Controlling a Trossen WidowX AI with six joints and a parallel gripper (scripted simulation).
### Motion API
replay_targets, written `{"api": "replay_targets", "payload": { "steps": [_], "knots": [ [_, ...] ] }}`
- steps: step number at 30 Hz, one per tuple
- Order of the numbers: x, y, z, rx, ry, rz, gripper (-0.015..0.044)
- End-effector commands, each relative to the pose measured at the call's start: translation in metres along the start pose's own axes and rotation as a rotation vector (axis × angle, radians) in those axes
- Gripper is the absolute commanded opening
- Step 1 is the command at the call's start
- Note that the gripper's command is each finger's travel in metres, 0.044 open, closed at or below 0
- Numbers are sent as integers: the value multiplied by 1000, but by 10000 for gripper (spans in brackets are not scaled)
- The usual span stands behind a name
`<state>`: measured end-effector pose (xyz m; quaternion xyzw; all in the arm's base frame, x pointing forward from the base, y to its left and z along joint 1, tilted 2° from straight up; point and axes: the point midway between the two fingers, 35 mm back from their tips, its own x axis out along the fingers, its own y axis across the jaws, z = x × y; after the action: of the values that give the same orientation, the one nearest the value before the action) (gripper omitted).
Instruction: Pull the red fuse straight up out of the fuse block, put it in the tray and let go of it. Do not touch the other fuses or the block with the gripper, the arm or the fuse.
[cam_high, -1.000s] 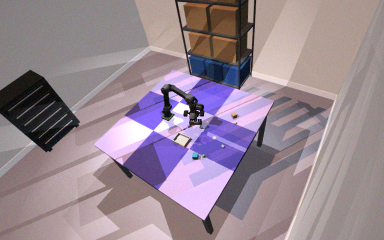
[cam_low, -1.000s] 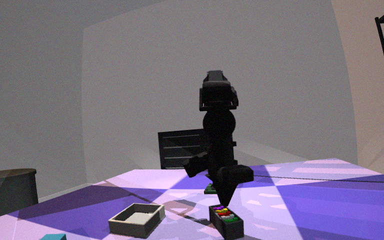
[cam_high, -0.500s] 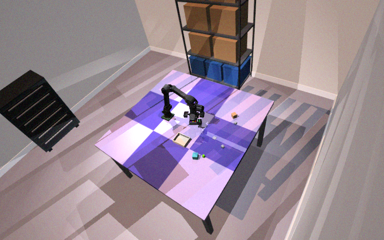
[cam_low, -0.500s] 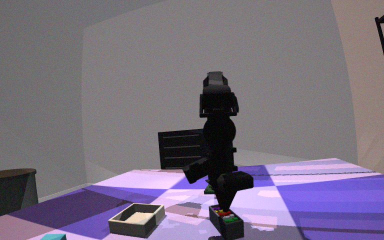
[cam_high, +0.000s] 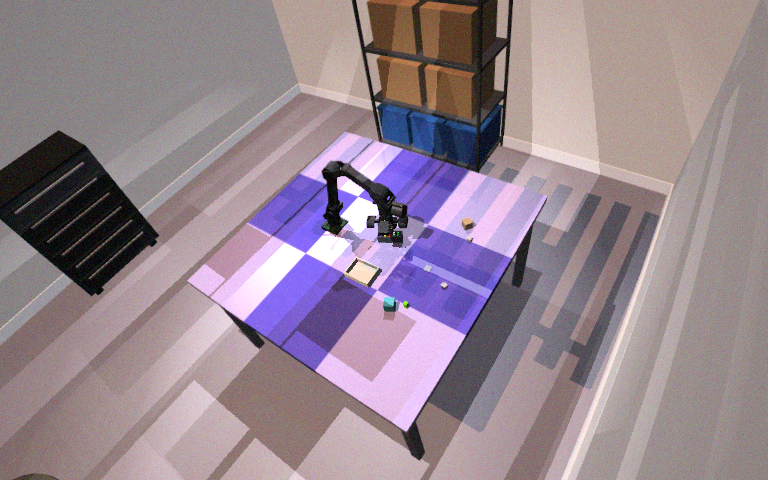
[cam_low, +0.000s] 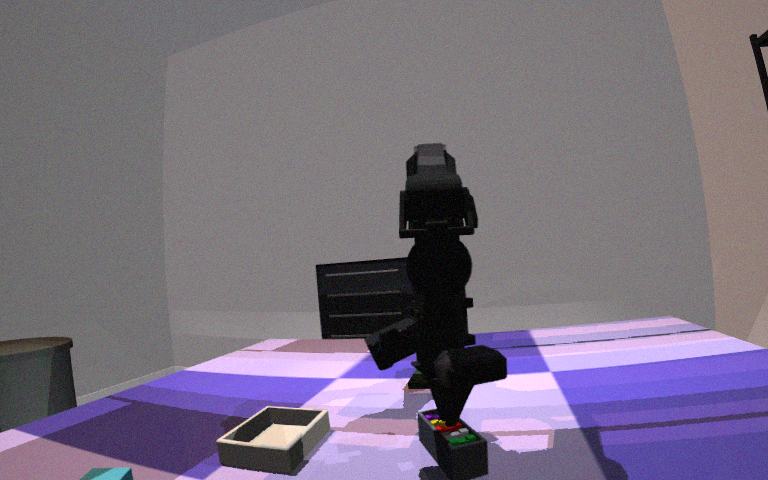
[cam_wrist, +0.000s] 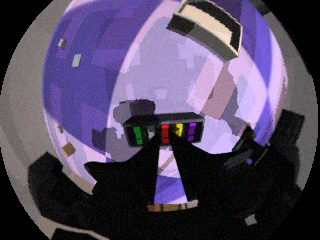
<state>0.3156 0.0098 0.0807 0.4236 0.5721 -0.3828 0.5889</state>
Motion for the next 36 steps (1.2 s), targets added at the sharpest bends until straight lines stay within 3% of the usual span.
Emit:
{"api": "replay_targets", "payload": {
  "steps": [1, 27, 36],
  "knots": [
    [5, -1, -1, -5, 6, -3, 73],
    [10, -1, -1, -5, 6, -3, 73],
    [9, -1, 0, 0, 1, -4, 13]
  ]
}}
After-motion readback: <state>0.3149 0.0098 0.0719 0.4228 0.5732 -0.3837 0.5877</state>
